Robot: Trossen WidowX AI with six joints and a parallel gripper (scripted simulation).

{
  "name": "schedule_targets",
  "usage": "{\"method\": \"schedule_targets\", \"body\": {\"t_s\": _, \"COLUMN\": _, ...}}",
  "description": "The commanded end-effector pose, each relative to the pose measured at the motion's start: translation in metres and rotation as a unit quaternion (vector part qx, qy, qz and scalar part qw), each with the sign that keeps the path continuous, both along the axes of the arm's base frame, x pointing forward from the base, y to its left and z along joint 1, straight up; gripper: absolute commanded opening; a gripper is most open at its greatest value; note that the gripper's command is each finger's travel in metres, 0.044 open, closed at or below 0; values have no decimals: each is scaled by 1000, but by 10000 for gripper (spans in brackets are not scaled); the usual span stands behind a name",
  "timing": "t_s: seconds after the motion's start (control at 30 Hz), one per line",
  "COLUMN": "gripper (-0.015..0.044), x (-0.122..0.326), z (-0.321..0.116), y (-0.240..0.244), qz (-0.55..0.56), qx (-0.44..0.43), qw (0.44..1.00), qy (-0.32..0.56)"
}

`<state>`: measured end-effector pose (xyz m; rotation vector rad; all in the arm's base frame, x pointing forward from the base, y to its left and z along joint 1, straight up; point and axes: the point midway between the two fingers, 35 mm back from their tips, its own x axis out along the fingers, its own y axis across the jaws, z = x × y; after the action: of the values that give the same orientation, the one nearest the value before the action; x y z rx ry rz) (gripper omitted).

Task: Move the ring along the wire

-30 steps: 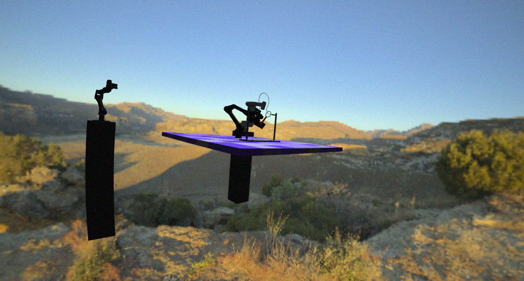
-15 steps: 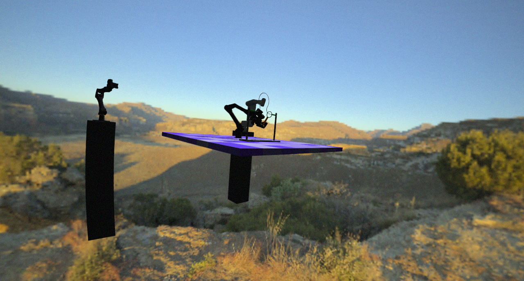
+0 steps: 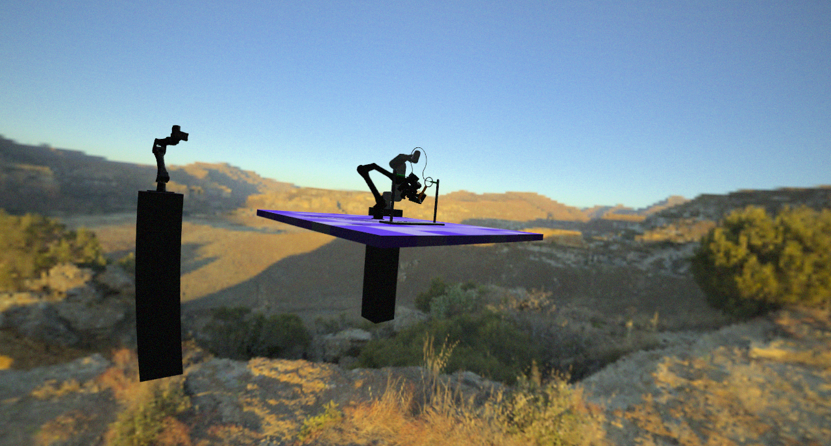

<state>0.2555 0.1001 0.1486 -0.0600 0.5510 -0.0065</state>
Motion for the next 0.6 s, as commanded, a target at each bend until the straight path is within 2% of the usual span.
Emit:
{"method": "schedule_targets", "body": {"t_s": 0.0, "gripper": -150, "x": 1, "z": 4, "y": 6, "qz": -4, "qx": 5, "qw": 1000, "qy": -5}}
{"method": "schedule_targets", "body": {"t_s": 0.57, "gripper": -150, "x": -1, "z": 4, "y": 23, "qz": -6, "qx": 5, "qw": 1000, "qy": -7}}
